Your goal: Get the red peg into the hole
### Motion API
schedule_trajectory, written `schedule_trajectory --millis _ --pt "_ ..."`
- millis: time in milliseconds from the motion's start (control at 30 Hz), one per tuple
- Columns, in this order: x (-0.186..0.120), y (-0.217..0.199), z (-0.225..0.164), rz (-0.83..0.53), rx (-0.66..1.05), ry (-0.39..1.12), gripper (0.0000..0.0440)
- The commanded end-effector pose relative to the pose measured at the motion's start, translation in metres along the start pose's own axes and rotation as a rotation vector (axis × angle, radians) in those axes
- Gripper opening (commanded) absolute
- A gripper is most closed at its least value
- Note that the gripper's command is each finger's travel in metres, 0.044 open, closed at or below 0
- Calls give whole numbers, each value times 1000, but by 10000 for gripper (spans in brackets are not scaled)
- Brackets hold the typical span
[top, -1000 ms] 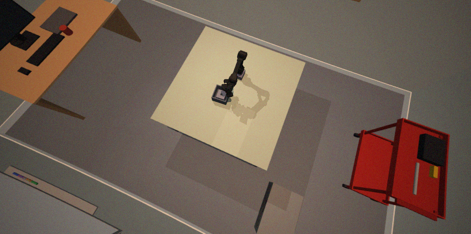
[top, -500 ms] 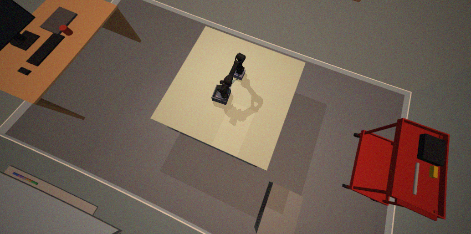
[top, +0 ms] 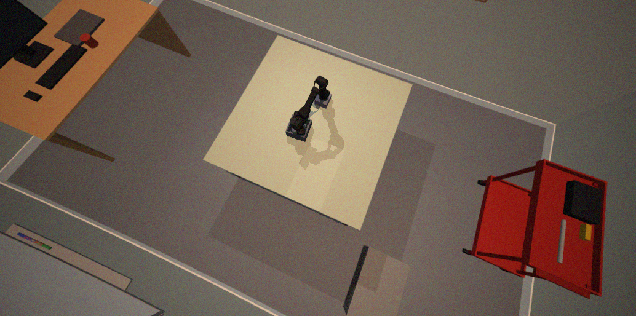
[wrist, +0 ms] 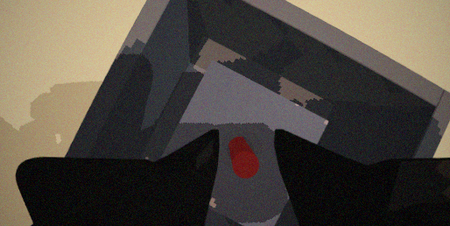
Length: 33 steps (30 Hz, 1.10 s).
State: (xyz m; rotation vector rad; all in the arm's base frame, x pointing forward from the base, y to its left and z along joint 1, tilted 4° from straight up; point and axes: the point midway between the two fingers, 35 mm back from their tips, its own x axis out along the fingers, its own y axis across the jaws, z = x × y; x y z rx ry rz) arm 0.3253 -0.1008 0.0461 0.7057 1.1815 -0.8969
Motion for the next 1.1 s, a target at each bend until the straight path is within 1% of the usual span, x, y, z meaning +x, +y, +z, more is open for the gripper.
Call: schedule_trajectory --millis 0,100,367,700,1067 --pt "2 4 10 -1 -12 -13 196" --pt "4 8 20 2 -20 -26 267" --pt "3 19 49 19 -29 -75 440" --pt "-7 29 91 66 1 -187 440" --pt "-7 29 93 68 3 -193 440"
